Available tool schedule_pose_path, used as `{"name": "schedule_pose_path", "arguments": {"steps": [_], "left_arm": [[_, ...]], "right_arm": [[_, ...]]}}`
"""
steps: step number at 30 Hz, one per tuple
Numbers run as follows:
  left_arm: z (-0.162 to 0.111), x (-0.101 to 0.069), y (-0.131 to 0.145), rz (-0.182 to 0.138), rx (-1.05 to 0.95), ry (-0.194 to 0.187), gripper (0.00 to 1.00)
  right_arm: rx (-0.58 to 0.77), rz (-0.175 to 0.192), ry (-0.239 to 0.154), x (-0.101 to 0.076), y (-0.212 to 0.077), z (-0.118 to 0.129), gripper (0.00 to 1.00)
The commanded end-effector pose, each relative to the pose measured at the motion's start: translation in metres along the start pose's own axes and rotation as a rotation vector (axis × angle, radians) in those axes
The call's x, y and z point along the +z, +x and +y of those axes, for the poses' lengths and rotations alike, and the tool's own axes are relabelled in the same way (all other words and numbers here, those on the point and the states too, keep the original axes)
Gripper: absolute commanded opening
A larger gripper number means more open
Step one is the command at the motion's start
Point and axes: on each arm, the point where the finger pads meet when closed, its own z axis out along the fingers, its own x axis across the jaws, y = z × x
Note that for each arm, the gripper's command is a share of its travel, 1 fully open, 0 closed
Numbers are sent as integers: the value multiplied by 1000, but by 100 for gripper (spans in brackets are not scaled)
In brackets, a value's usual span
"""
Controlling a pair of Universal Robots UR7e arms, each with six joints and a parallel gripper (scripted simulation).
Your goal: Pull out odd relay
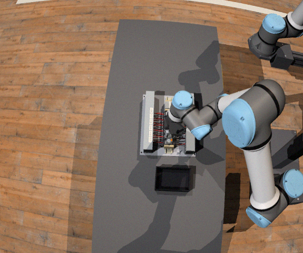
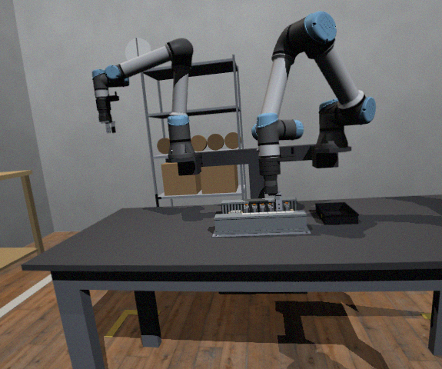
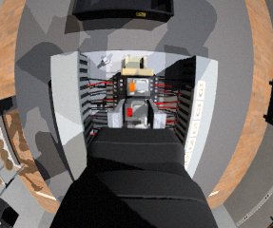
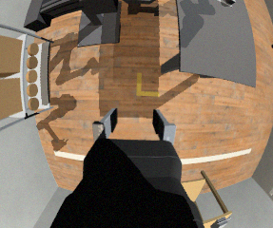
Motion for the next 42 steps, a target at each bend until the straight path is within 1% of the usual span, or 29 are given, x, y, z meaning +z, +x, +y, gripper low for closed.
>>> {"name": "schedule_pose_path", "arguments": {"steps": [1,4,7,9,11,13,31,42], "left_arm": [[1,-1,1,2,0,-2,0],[1,-1,1,-14,0,-1,0],[1,-1,1,-50,0,-1,0],[1,-1,1,-50,0,-1,0],[1,-2,1,-69,0,-1,0],[1,-2,1,-77,0,-2,0],[1,-2,1,-77,0,-2,0],[1,-6,1,-77,0,-2,0]], "right_arm": [[0,0,-1,0,0,0,100],[0,0,-1,0,0,0,100],[0,0,-1,0,0,0,100],[0,0,-1,0,0,0,100],[0,0,-1,0,0,0,100],[0,0,-1,0,0,0,100],[0,0,-1,0,0,0,100],[0,0,-1,0,0,0,100]]}}
